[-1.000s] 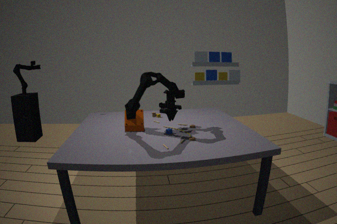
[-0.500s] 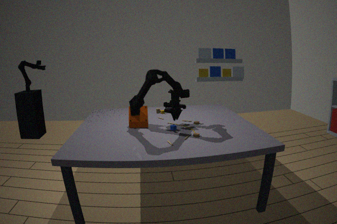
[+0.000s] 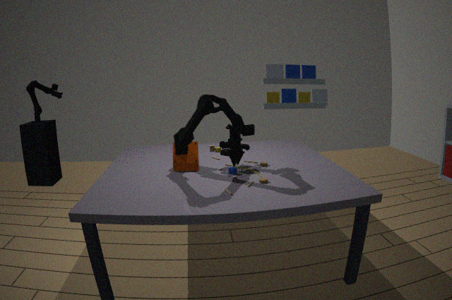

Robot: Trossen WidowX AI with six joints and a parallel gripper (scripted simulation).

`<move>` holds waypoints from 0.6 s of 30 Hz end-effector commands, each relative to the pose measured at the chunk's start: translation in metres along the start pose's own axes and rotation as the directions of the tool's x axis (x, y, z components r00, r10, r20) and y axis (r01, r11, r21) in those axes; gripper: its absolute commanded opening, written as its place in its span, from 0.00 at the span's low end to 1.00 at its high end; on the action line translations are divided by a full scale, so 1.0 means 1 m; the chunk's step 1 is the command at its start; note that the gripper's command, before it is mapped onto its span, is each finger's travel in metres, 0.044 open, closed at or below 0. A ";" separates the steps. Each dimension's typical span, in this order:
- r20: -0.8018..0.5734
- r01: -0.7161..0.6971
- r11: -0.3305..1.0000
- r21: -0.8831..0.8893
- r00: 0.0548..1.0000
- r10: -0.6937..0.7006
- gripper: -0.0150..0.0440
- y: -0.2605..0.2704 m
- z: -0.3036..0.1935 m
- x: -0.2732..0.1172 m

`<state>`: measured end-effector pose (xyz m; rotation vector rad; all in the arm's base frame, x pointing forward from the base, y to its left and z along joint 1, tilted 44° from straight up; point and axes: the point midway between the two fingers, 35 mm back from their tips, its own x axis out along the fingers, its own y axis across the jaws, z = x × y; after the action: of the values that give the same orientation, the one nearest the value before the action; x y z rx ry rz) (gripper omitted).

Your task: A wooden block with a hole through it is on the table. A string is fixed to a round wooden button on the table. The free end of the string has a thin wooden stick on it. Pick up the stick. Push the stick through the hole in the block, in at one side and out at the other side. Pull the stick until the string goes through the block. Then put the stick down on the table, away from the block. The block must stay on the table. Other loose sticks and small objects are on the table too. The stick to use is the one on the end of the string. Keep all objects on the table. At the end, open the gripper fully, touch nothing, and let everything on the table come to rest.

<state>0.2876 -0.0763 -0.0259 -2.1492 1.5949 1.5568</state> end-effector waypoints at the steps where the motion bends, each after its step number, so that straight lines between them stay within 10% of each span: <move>1: -0.002 -0.007 1.000 -0.009 1.000 0.007 0.46 0.002 0.002 0.007; 18: 0.001 -0.003 1.000 -0.002 1.000 0.003 0.25 0.001 0.001 0.007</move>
<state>0.2856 -0.0810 -0.0307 -2.1483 1.5977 1.5610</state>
